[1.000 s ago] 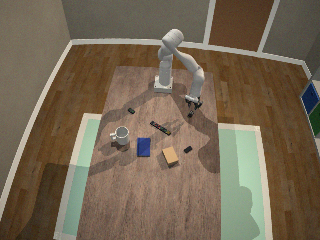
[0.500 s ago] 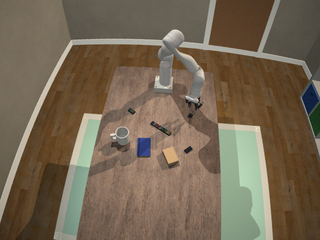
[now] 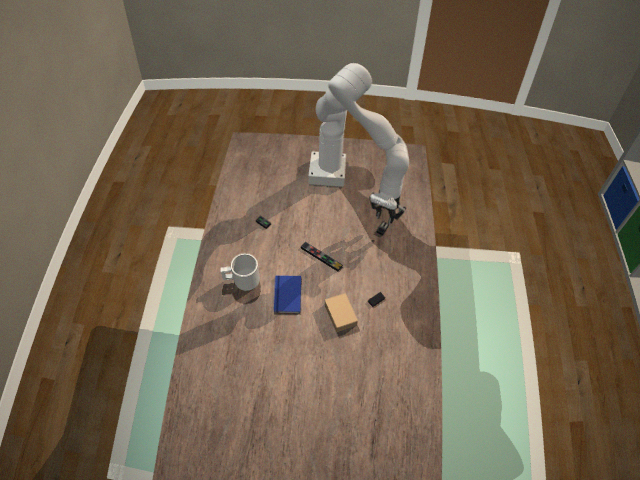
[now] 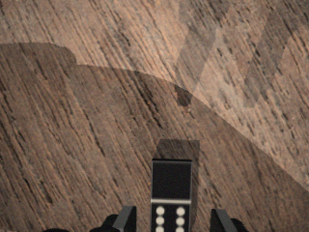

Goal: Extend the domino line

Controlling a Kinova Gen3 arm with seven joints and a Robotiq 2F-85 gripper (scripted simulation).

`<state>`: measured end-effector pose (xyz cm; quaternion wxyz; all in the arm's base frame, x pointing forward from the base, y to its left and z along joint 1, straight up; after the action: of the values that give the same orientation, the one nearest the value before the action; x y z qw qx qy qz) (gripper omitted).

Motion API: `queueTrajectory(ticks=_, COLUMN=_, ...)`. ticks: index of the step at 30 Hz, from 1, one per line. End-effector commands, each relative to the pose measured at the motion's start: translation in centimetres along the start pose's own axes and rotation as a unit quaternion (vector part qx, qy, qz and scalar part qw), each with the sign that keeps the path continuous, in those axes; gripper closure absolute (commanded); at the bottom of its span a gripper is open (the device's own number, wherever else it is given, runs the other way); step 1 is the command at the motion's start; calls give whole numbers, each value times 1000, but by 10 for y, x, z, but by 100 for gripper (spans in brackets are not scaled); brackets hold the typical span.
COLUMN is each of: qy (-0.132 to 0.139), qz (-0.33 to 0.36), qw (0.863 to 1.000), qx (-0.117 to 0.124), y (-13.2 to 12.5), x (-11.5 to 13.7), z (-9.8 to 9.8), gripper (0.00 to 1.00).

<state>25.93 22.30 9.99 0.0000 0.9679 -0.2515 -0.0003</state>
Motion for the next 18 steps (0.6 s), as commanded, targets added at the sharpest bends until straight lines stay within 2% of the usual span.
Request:
queueTrajectory(ticks=1, qy=1, qz=0, qw=1000, qx=1, y=0, x=0, z=5, gripper=52)
queueTrajectory(ticks=18, qy=1, qz=0, qw=1000, qx=1, y=-1, x=1, z=26, gripper=52)
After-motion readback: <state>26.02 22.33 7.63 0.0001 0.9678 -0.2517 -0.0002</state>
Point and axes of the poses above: the point where the finger pads meet when closed, its own z axis out along the fingers, its own y axis across the jaws, x = y × z, the point moved 8 cm from there along -z, back along the fingers, and after that the axes turned 5 degrees about z, right-handed, at the moved point
